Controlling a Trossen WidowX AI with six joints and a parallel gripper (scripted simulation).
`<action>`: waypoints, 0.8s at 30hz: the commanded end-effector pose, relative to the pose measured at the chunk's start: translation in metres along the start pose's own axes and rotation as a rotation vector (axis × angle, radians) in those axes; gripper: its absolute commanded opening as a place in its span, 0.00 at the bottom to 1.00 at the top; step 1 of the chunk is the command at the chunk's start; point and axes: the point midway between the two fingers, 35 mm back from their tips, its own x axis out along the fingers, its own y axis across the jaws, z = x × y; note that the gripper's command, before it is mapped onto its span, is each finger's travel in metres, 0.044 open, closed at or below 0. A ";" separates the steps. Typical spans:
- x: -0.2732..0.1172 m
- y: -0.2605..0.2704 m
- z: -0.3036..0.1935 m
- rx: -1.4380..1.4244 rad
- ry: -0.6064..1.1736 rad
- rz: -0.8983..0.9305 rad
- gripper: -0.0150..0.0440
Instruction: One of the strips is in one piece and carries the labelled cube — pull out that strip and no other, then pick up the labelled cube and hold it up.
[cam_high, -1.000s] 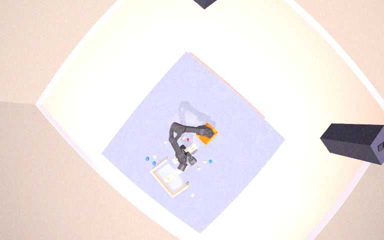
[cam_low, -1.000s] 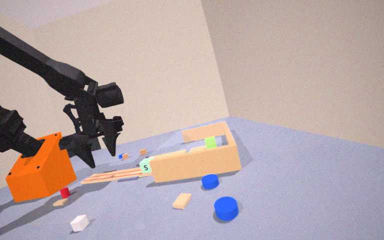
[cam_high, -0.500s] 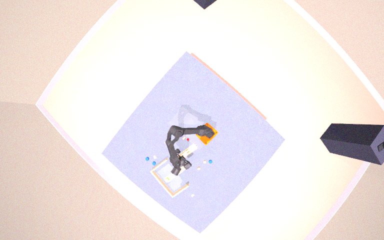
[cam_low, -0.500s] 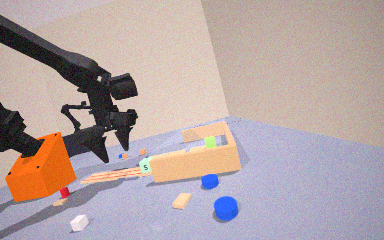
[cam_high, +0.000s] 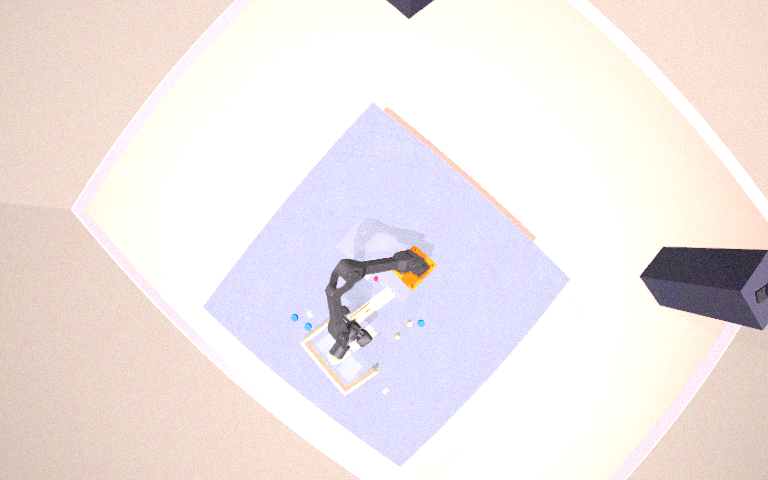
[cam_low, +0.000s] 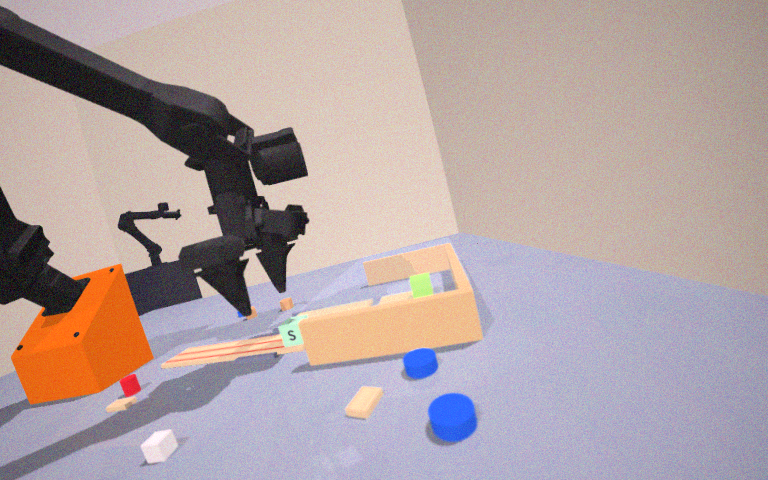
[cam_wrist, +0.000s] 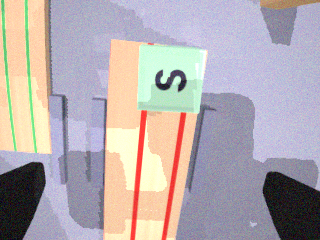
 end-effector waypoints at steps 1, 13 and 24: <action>0.000 -0.003 0.015 -0.005 0.002 -0.006 1.00; 0.007 -0.005 0.034 -0.004 0.001 -0.006 0.73; 0.025 -0.005 0.034 -0.004 0.001 -0.007 0.68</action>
